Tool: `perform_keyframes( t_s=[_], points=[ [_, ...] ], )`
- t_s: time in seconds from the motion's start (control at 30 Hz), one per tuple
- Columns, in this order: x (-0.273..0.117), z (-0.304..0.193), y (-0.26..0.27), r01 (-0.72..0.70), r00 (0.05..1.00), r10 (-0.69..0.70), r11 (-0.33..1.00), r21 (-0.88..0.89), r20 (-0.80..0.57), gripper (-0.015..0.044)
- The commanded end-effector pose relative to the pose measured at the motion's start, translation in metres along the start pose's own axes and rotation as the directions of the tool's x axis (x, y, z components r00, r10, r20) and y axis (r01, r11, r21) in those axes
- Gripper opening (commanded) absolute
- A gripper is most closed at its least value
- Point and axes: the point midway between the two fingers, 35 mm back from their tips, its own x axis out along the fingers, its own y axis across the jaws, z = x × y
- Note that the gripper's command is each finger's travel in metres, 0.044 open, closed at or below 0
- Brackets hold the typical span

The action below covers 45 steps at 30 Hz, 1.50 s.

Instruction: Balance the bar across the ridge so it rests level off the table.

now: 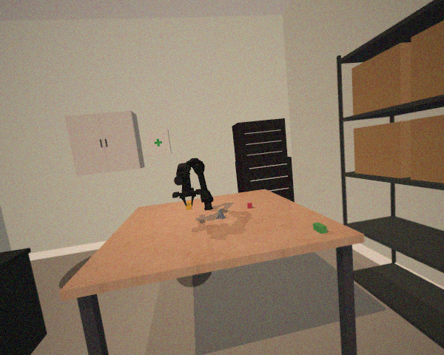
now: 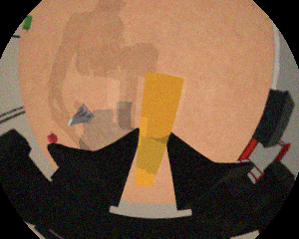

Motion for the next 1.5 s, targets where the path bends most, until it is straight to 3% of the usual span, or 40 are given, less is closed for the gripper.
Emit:
perform_keyframes(
  t_s=[0.0,0.67,1.47],
  points=[
    [0.001,0.002,0.018,-0.007,1.0,0.006,0.997,-0.071,-0.008,0.0],
    [0.0,0.009,0.097,-0.015,1.0,0.013,0.93,-0.367,-0.007,0.0],
    [-0.003,-0.007,0.19,-0.021,1.0,0.021,0.756,-0.654,-0.008,0.0]
  ],
)
